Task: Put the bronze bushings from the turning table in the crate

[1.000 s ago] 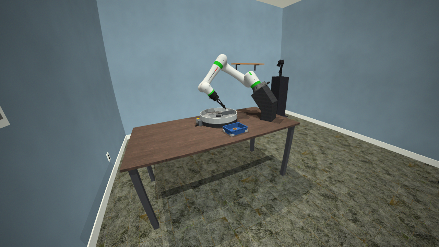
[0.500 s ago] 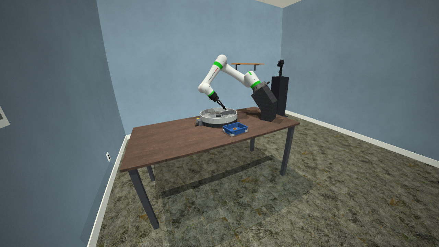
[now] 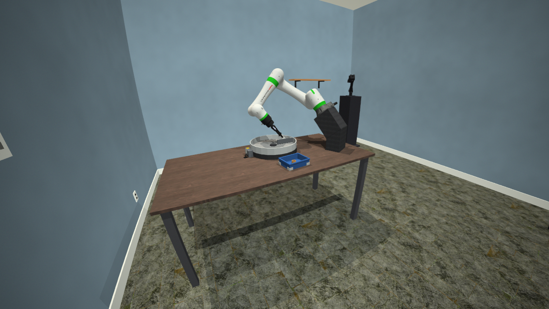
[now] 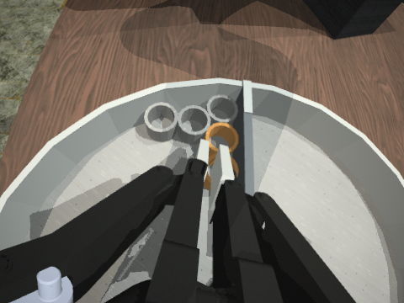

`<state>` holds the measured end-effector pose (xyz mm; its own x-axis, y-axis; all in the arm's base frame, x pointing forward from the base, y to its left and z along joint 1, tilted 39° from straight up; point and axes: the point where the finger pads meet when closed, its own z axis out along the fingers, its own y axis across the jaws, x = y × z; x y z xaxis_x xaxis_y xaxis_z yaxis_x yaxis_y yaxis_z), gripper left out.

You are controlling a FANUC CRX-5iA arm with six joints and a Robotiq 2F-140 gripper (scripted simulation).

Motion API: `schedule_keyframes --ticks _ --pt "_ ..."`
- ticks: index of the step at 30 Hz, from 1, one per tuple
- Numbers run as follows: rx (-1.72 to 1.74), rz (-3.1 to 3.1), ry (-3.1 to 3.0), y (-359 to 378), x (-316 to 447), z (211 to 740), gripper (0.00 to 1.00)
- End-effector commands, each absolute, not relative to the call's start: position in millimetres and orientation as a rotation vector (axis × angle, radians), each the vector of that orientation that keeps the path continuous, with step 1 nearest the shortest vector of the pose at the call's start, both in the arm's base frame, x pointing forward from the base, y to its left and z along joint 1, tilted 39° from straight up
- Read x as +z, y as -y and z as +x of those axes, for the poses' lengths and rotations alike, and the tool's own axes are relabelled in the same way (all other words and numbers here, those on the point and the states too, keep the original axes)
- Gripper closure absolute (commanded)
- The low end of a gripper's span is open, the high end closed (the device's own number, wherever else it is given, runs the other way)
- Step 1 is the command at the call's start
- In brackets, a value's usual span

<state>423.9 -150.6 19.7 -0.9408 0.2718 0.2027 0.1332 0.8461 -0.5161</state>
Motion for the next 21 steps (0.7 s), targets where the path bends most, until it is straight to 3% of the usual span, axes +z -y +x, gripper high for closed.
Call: schedule_keyframes --ticks 1,10,11,21 --pt "0.742 -0.308 2.756 150.4 19.8 424.0 0.94" --pt "0.742 -0.308 2.756 150.4 19.8 424.0 0.94" --pt "0.742 -0.308 2.756 150.4 19.8 424.0 1.00" --pt "0.742 -0.308 2.756 150.4 19.8 424.0 1.00"
